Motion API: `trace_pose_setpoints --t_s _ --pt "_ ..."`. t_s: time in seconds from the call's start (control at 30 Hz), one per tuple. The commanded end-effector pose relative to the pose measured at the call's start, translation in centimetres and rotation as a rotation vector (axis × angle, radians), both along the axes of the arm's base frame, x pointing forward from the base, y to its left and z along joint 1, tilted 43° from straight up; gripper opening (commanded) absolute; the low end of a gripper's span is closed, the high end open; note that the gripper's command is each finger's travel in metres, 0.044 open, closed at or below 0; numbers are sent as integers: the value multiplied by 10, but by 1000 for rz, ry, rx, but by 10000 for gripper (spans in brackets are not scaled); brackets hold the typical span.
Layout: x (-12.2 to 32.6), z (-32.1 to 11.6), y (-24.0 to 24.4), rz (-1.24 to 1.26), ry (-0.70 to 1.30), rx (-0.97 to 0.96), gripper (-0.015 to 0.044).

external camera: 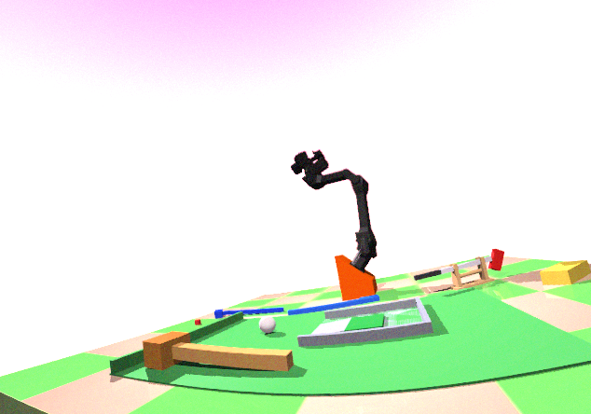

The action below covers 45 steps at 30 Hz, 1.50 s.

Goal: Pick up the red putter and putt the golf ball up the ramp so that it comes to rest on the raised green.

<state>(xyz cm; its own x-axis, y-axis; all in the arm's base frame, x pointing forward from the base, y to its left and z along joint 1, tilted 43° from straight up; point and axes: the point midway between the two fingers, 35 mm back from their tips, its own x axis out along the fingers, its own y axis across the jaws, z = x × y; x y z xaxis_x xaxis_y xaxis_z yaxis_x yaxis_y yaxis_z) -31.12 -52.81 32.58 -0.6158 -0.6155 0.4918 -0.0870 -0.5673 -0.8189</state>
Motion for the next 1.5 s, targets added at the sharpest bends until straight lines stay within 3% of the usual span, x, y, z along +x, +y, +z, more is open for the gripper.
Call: trace_pose_setpoints --t_s 0.0,0.4,0.73,1.1,1.47 --pt "2 0 -2 6 0 5 426" --pt "174 -33 -75 399 19 323 440" --pt "336 -69 -78 760 77 584 440" --pt "501 -108 -13 1164 176 849 440" --pt "624 -143 115 1565 281 1126 440"
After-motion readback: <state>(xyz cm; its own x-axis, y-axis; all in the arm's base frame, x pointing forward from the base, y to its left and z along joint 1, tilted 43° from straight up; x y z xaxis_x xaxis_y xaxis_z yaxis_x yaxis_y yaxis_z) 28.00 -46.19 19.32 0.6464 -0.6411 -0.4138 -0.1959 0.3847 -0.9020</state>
